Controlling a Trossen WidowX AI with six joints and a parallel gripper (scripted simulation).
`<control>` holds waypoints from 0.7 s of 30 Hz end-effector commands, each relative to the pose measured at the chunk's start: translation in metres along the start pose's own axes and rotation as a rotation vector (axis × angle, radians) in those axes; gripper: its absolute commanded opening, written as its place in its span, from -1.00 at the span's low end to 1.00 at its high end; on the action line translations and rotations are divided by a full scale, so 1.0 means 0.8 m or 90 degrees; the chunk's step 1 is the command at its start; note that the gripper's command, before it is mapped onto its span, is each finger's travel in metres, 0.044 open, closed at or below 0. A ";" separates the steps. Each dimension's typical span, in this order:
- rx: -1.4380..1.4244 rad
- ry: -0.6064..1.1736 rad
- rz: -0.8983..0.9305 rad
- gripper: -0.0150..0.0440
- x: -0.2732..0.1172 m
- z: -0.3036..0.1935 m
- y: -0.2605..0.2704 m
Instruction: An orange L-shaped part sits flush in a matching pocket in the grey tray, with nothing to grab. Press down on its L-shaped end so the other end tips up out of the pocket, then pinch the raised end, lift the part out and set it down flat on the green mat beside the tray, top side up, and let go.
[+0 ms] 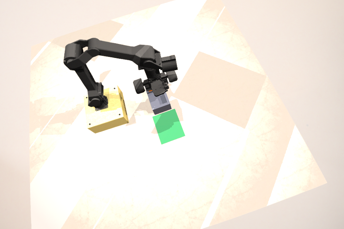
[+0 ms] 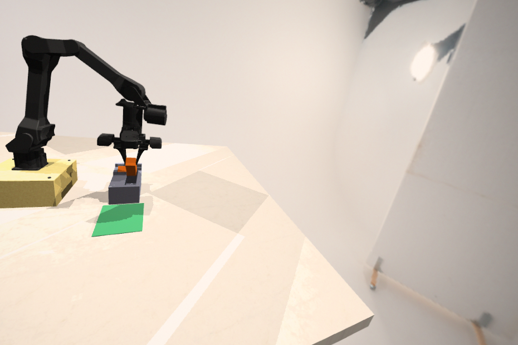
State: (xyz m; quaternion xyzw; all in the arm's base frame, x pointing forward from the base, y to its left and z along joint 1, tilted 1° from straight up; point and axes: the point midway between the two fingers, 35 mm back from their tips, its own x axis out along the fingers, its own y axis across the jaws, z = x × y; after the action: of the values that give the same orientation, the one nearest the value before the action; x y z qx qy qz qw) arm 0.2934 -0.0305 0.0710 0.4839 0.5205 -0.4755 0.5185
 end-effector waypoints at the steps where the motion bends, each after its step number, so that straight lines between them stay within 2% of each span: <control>1: 0.001 0.003 0.007 -0.49 -0.012 -0.001 0.001; 21: 0.001 0.003 0.007 -0.49 -0.045 -0.001 0.001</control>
State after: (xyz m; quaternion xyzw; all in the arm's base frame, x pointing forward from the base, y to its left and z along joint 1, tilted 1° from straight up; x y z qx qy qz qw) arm 0.2937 -0.0310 0.1038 0.4853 0.5187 -0.4750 0.5194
